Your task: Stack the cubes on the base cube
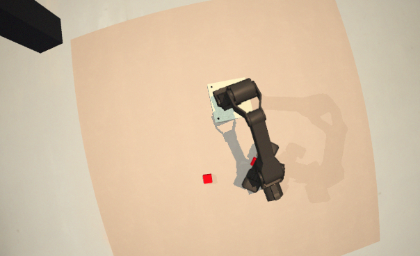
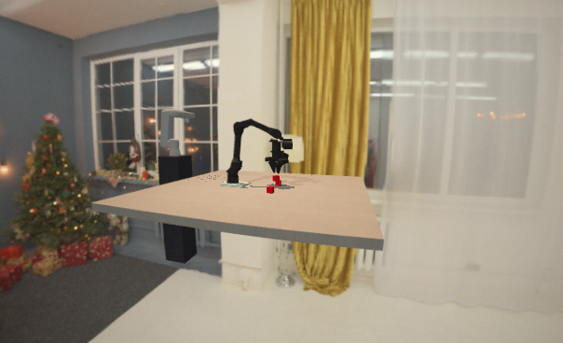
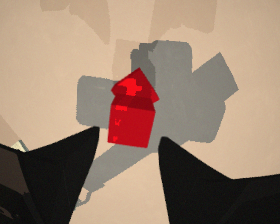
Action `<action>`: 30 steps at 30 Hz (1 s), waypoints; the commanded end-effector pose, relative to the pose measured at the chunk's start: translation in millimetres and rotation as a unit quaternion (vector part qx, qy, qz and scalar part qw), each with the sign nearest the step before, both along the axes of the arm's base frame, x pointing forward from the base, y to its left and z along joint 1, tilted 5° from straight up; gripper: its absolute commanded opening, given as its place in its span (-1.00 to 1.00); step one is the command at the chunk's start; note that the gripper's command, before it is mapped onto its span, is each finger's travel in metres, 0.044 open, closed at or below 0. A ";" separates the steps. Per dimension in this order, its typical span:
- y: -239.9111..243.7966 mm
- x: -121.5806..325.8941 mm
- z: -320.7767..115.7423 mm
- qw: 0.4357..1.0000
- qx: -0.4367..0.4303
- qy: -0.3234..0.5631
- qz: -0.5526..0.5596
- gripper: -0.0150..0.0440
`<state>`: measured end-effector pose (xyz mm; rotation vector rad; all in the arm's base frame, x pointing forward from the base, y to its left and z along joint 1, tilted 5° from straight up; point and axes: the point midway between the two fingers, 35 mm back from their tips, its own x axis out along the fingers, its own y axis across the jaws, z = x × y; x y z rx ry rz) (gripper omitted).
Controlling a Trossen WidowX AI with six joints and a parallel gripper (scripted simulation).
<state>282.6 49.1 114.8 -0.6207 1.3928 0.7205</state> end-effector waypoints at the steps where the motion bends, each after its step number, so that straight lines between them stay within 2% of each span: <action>1: -1.2 0.6 0.2 1.000 0.000 0.000 0.002 0.29; 3: -10.9 4.9 2.2 1.000 -0.002 -0.002 0.018 0.41; 14: -101.5 26.0 17.2 0.988 -0.013 -0.014 0.152 0.41; 25: -198.3 16.5 29.7 0.959 -0.021 -0.023 0.281 0.41; 30: -204.1 14.9 30.3 0.957 -0.021 -0.023 0.289 0.41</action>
